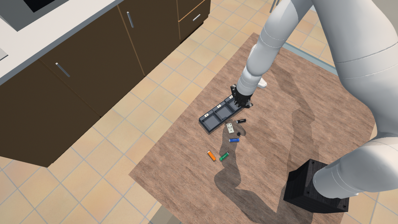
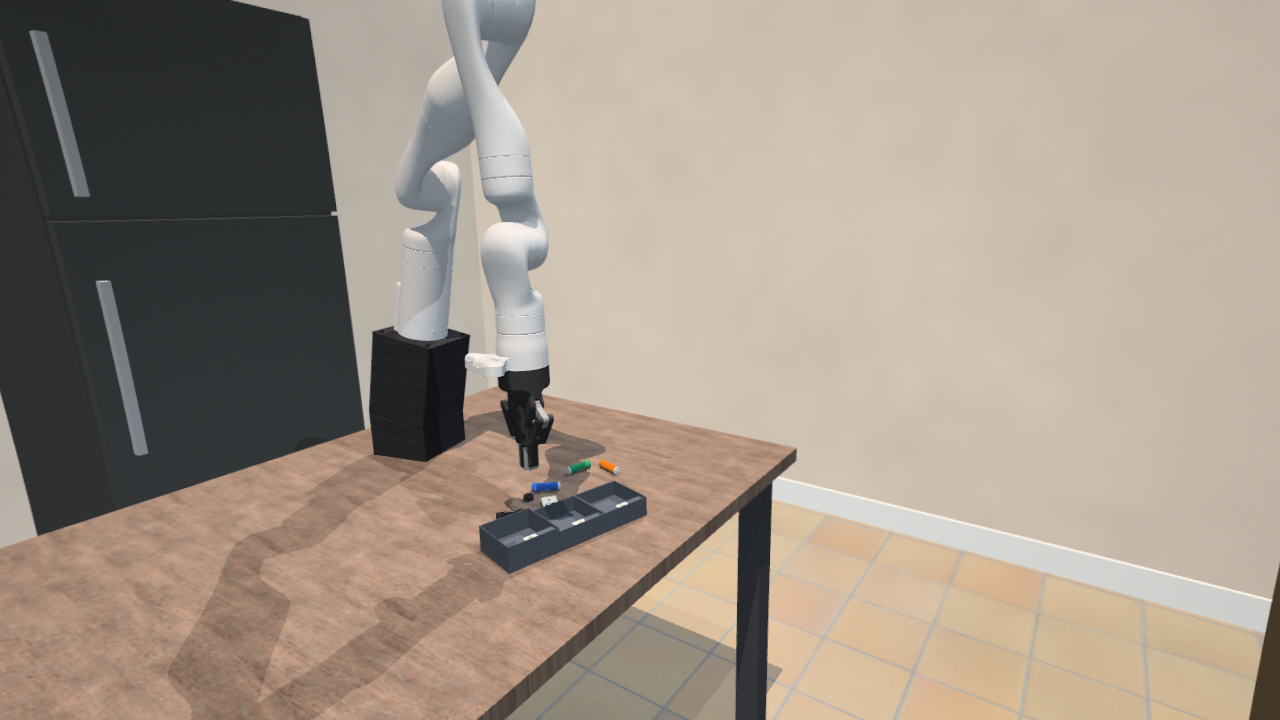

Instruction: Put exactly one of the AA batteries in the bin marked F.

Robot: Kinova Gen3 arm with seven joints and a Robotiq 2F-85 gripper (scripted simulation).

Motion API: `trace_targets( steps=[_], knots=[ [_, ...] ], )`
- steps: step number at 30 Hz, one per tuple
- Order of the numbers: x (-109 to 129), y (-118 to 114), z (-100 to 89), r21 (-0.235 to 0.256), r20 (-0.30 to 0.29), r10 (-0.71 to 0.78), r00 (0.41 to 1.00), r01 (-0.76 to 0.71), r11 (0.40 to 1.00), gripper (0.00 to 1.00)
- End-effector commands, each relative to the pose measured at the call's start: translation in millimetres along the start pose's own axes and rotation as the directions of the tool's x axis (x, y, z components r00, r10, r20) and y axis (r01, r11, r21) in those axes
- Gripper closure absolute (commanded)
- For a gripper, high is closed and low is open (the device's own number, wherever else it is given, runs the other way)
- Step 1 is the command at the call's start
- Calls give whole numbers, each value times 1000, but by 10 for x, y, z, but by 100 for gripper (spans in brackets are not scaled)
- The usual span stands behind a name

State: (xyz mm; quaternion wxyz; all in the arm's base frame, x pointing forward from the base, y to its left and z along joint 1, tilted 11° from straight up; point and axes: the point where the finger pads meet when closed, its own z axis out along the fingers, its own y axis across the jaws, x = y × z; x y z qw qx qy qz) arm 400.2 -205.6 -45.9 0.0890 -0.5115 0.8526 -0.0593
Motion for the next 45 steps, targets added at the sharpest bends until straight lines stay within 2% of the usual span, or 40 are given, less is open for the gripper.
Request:
trace_targets(
  steps=[1, 4, 6, 10, 15, 21, 23, 30, 36, 37, 45],
  knots=[
    [297, -65, 231, -27, 13, -59, 998, 59, 998, 91],
    [452, -168, 360, -25, 17, -207, 978, 208, 978, 91],
    [452, -168, 360, -25, 17, -207, 978, 208, 978, 91],
    [451, -168, 360, -21, 22, -397, 917, 398, 917, 91],
    [451, -168, 360, -15, 26, -612, 790, 612, 790, 91],
    [452, -168, 360, -7, 30, -818, 574, 819, 574, 91],
    [452, -168, 360, -7, 30, -818, 574, 819, 574, 91],
    [451, -168, 360, 4, 30, -966, 259, 966, 259, 91],
    [451, -168, 360, 12, 28, -999, -38, 999, -38, 91],
    [451, -168, 360, 13, 27, -998, -65, 998, -65, 91],
    [451, -168, 360, 13, 27, -998, -65, 998, -65, 91]
  ],
)
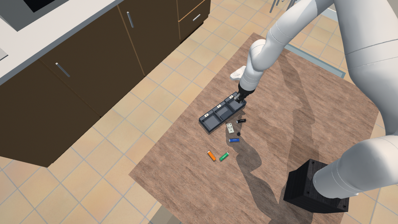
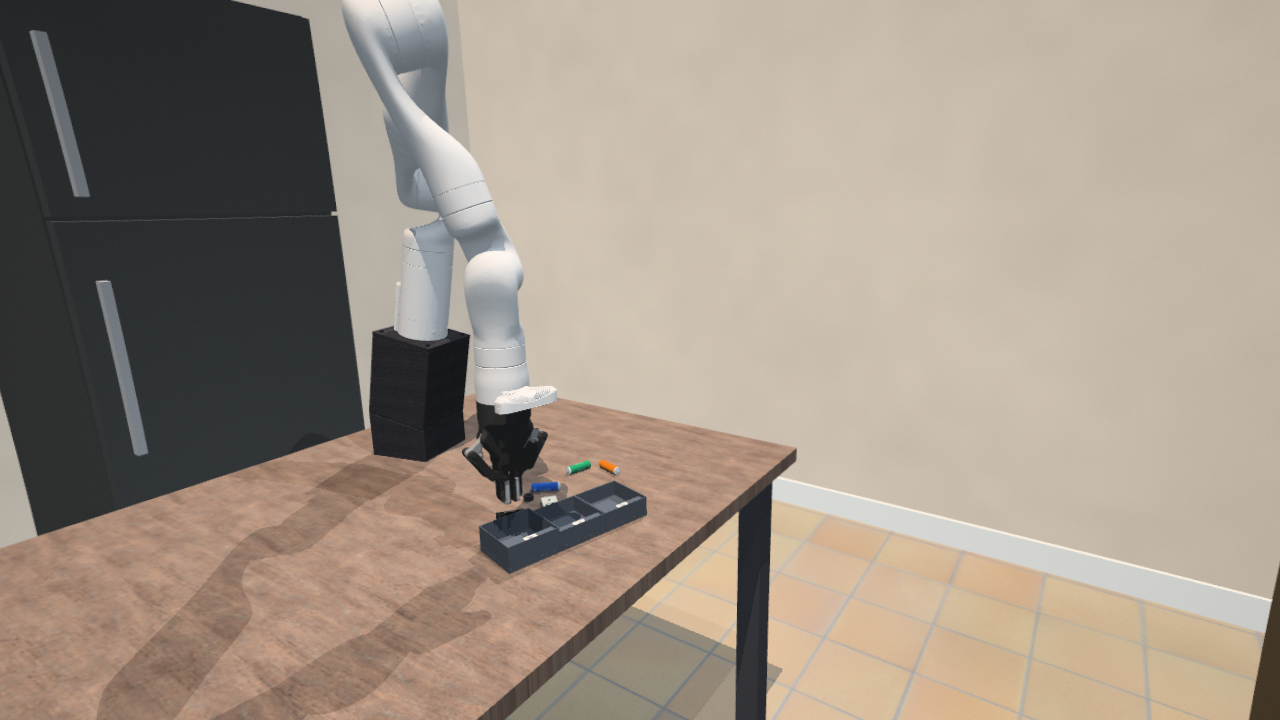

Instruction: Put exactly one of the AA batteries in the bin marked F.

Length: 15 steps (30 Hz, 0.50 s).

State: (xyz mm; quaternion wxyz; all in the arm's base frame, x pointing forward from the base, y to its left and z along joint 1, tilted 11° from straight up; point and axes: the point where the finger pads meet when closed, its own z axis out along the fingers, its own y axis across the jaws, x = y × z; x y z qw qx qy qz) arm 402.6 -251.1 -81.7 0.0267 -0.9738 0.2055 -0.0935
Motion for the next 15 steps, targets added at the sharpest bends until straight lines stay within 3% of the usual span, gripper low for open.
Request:
trace_targets(
  steps=[1, 15],
  knots=[
    [0, 29, 0, 0, 0, 7, 1000, -7, 1000, 91],
    [1, 29, 293, 0, 0, 7, 1000, -7, 1000, 91]
  ],
)
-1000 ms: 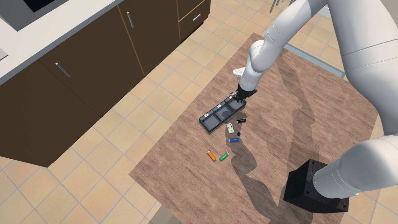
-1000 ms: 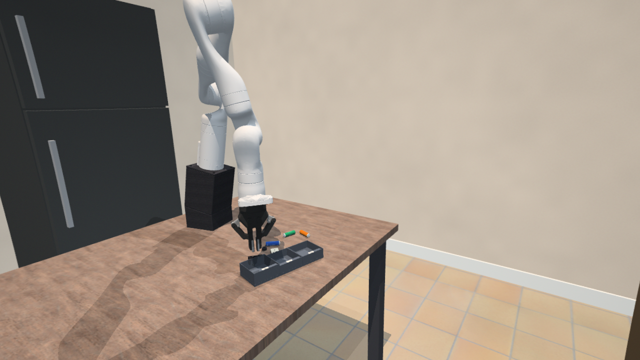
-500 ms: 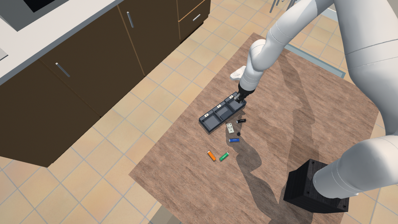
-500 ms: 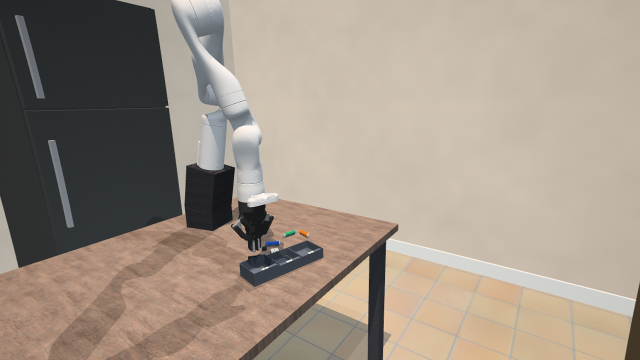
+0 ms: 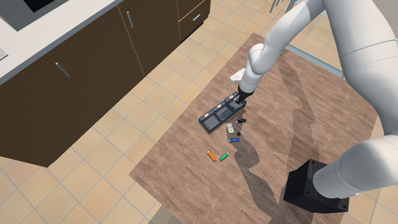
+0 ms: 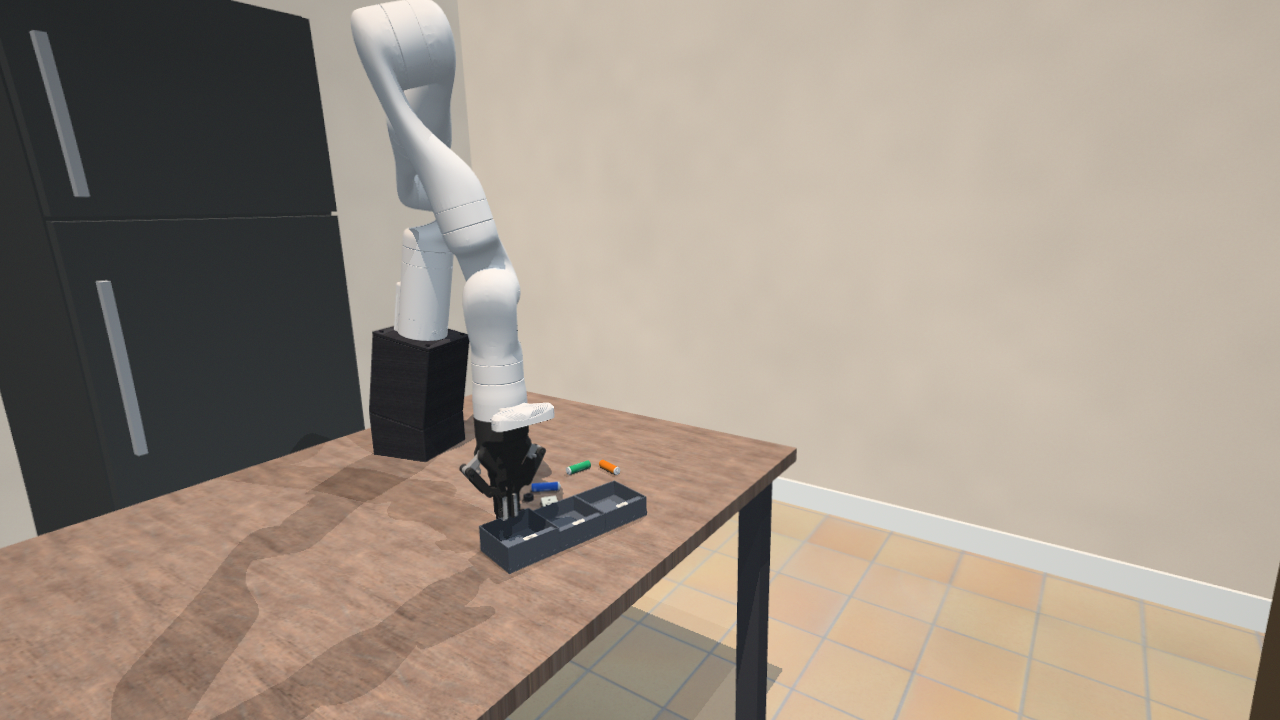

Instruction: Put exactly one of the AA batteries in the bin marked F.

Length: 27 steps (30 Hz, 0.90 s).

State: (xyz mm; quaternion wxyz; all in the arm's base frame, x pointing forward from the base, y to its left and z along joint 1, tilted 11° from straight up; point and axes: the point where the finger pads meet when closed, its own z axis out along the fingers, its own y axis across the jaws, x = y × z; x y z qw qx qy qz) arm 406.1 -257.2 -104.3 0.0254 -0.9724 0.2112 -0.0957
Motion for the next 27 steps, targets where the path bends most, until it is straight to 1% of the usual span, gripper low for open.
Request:
trace_targets(
  steps=[1, 9, 27],
  knots=[
    [-17, -32, 92, 2, 5, -5, 1000, 5, 1000, 91],
    [-18, -33, 296, 2, 5, -5, 1000, 5, 1000, 91],
    [-19, -33, 296, 2, 5, -5, 1000, 5, 1000, 91]
  ],
)
